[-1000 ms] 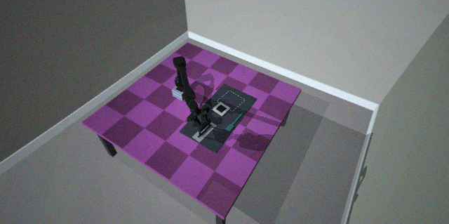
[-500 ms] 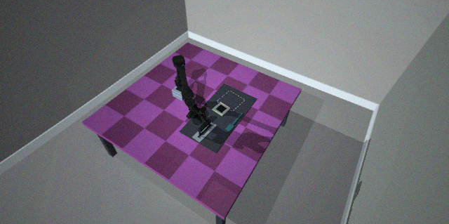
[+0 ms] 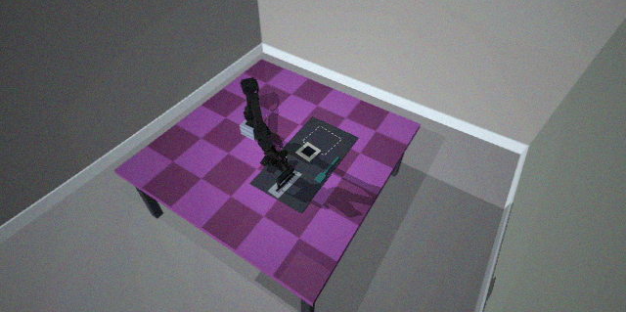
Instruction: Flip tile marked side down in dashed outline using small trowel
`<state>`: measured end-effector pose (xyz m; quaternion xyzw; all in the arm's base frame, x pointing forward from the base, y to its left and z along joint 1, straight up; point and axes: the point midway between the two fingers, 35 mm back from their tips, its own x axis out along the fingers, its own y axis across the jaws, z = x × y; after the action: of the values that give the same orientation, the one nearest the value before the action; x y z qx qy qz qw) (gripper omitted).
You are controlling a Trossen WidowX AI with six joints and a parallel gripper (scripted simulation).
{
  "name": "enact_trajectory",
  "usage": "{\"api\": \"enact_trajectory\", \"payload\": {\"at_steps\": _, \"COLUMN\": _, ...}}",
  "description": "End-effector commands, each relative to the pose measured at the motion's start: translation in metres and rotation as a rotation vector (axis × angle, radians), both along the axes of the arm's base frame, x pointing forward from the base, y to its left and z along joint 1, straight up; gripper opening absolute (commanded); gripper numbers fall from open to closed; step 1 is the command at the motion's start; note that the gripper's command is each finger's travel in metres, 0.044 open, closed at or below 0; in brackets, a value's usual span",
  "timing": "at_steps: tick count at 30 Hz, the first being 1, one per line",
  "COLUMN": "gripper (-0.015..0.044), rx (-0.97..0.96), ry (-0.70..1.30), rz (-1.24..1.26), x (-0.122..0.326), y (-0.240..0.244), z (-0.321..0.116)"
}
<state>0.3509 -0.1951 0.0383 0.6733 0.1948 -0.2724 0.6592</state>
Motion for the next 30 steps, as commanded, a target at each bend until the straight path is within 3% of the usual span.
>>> {"api": "enact_trajectory", "payload": {"at_steps": 1, "gripper": 0.03, "rx": -0.004, "ry": -0.005, "rz": -0.003, "x": 0.008, "y": -0.002, "z": -0.002}}
{"api": "enact_trajectory", "payload": {"at_steps": 30, "gripper": 0.03, "rx": -0.002, "ry": -0.007, "rz": -0.003, "x": 0.041, "y": -0.006, "z": -0.03}}
